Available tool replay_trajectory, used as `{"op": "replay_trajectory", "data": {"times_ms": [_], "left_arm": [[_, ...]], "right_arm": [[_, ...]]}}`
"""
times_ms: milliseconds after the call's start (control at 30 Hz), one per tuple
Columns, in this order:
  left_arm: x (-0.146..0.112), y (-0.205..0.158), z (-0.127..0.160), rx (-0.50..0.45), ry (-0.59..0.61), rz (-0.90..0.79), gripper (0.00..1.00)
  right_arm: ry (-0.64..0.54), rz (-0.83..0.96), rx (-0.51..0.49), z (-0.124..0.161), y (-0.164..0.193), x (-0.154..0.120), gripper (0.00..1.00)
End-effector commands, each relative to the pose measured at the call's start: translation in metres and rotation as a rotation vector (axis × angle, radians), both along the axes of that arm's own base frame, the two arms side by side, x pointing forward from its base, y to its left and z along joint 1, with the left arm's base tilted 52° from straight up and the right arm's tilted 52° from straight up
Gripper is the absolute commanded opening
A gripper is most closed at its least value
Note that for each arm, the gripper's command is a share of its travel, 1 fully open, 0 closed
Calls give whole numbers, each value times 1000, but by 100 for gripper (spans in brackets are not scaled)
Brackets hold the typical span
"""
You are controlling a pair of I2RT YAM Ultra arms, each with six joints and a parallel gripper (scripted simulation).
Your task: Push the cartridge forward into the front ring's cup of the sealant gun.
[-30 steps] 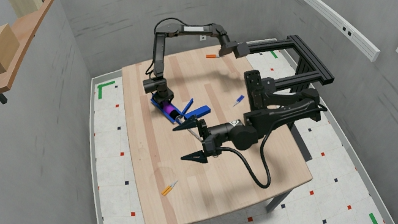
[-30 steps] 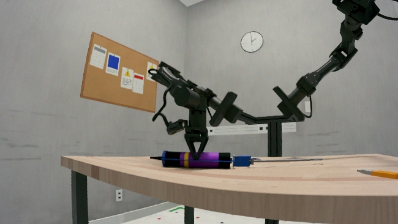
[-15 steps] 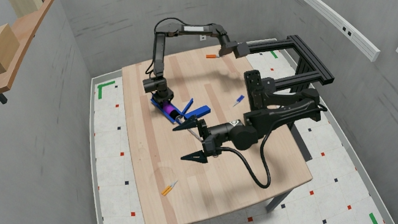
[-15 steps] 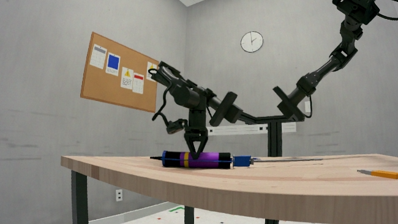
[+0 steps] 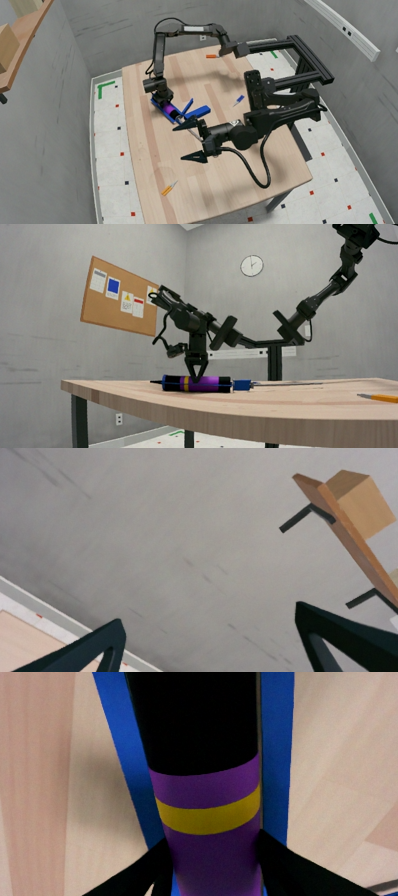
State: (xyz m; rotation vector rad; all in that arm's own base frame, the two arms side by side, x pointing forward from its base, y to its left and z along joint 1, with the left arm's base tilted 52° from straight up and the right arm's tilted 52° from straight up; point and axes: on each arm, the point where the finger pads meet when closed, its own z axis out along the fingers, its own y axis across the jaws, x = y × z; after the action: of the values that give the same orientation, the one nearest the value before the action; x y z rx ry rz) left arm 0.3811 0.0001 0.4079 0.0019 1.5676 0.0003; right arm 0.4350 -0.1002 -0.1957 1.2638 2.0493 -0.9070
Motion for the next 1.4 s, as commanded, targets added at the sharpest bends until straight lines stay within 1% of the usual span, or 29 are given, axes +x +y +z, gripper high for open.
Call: {"op": "replay_trajectory", "data": {"times_ms": [0, 600, 633, 767, 1167, 1200, 1233, 1333, 1367], "left_arm": [[2, -8, 10, 15, -11, -30, 100], [2, -8, 10, 15, -11, -30, 100], [2, -8, 10, 15, -11, -30, 100], [2, -8, 10, 15, -11, -30, 100], [2, -8, 10, 15, -11, -30, 100], [2, -8, 10, 15, -11, -30, 100], [2, -8, 10, 15, -11, -30, 100], [2, -8, 10, 15, -11, -30, 100], [2, -8, 10, 15, -11, -30, 100]], "right_arm": [[-64, 37, -1, 20, 19, 24, 0], [-64, 37, -1, 20, 19, 24, 0], [-64, 37, -1, 20, 19, 24, 72], [-54, 36, -2, 16, 19, 21, 72], [-51, 33, -2, 19, 18, 19, 72], [-33, 30, -5, 14, 17, 13, 72], [-27, 28, -5, 18, 21, 9, 72], [0, 25, -9, 15, 22, -2, 72], [-10, 27, -8, 17, 24, 3, 72]]}}
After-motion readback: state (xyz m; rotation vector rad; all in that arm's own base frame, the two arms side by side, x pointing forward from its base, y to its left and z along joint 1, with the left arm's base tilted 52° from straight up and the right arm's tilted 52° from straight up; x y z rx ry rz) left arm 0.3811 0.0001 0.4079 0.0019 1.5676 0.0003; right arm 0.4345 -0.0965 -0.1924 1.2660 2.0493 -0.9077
